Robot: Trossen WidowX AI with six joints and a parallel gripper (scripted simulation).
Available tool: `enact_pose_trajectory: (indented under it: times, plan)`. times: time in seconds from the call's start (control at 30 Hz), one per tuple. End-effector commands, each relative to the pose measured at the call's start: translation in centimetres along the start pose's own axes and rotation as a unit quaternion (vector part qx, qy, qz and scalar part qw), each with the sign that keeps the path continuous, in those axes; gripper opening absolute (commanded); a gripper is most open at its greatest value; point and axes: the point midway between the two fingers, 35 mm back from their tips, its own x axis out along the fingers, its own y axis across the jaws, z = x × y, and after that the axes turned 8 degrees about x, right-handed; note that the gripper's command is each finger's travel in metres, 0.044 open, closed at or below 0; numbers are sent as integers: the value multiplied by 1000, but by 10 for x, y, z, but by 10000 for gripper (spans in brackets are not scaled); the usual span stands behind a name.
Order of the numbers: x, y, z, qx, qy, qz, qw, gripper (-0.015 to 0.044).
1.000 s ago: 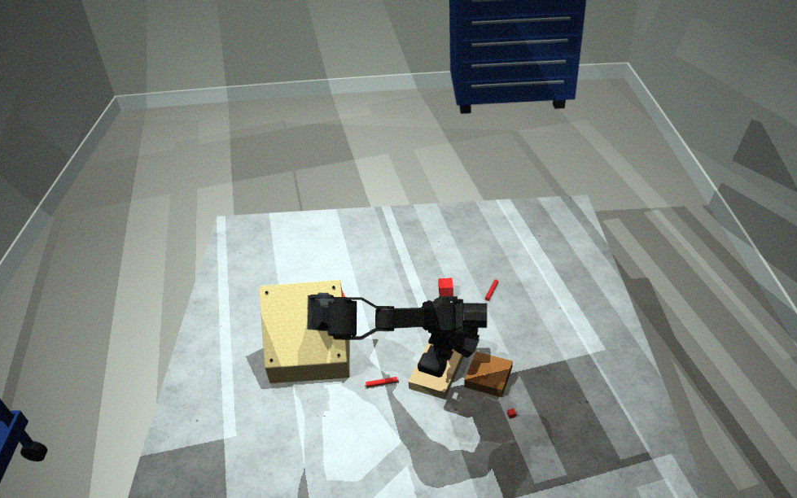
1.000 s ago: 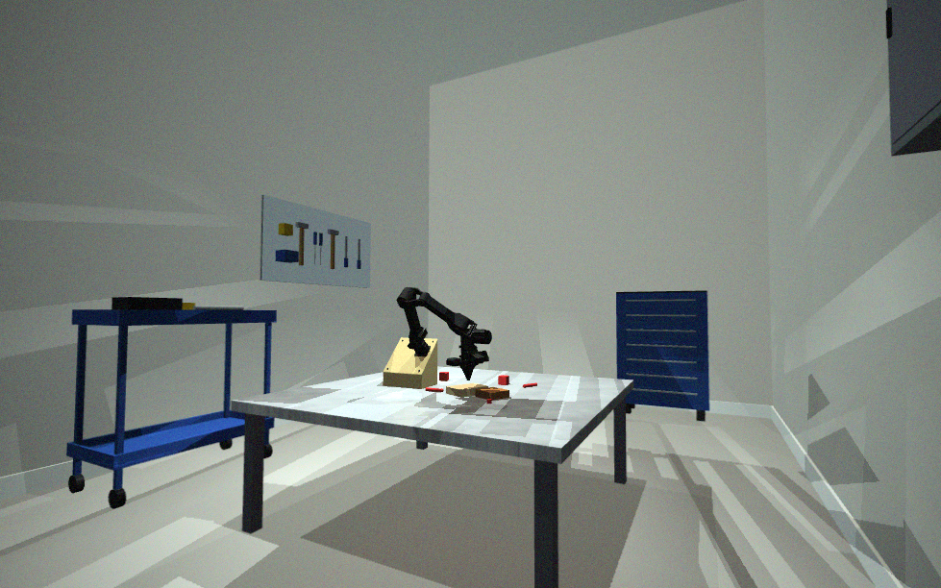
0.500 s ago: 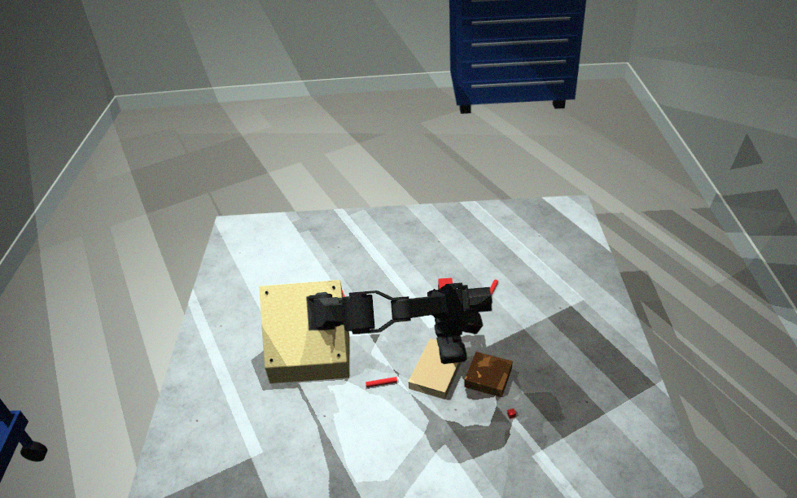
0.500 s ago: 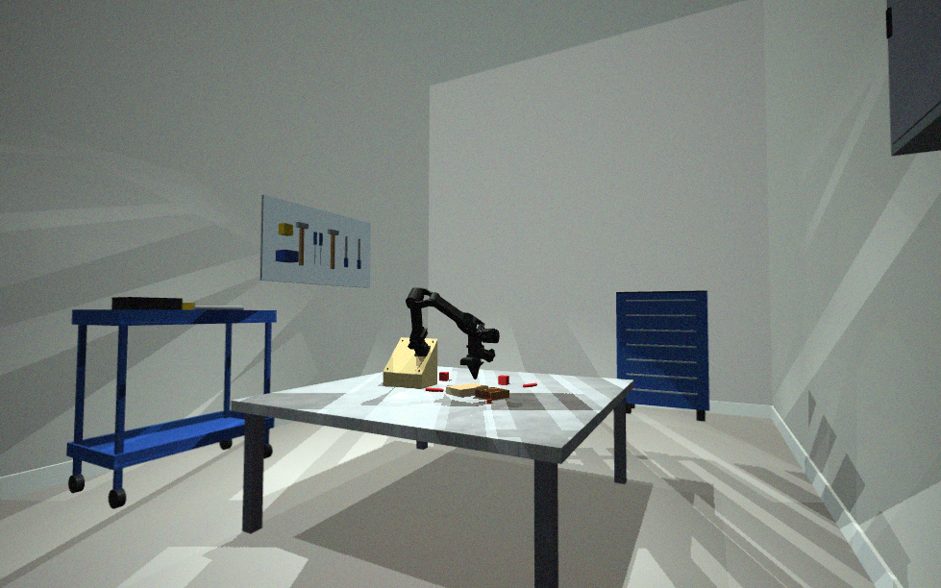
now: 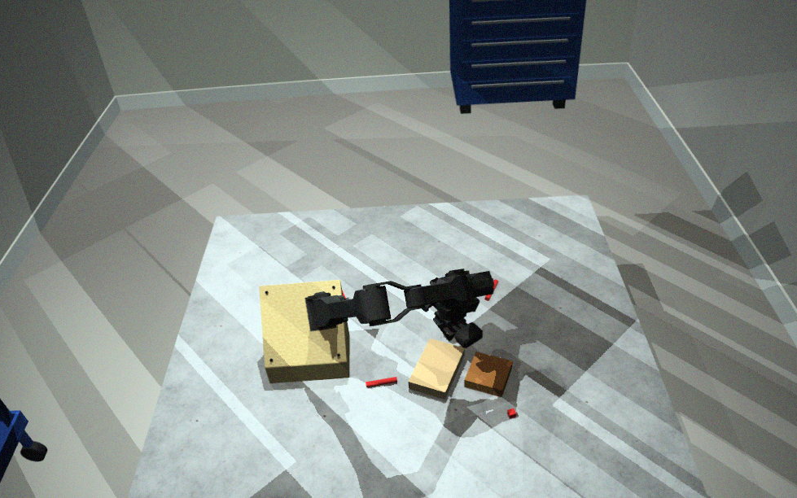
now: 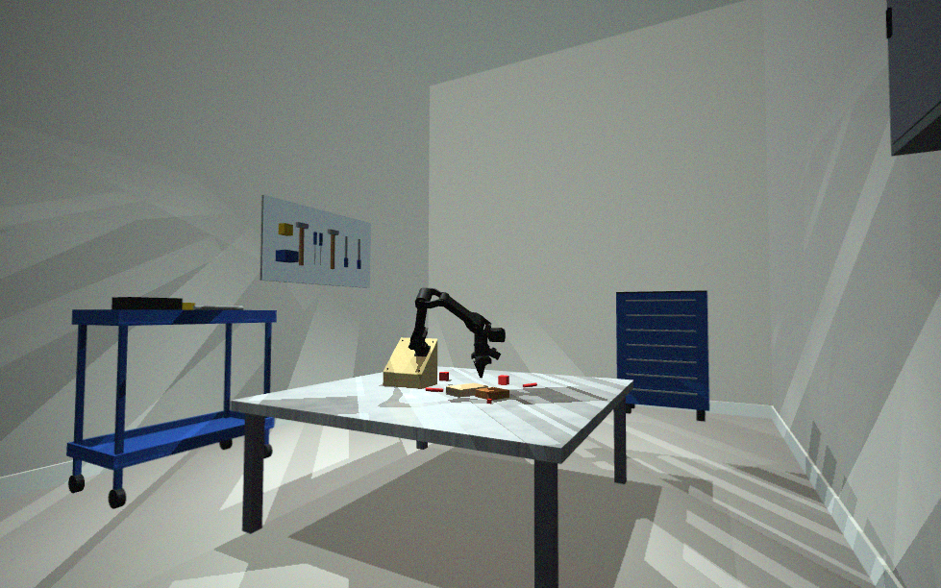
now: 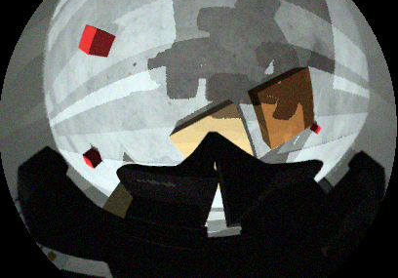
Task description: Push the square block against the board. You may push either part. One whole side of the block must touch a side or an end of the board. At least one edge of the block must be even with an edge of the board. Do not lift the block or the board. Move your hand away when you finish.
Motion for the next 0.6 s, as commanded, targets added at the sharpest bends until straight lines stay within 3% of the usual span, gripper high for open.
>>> enact_pose_trajectory:
  times: [0.0, 0.3, 0.47, 0.57]
  plan:
    - [0, 8, 7, -70, 1, -5, 998, 0]
    - [0, 29, 20, -225, 5, -11, 974, 0]
    - [0, 29, 20, -225, 5, -11, 974, 0]
    - [28, 31, 22, -246, 6, -12, 969, 0]
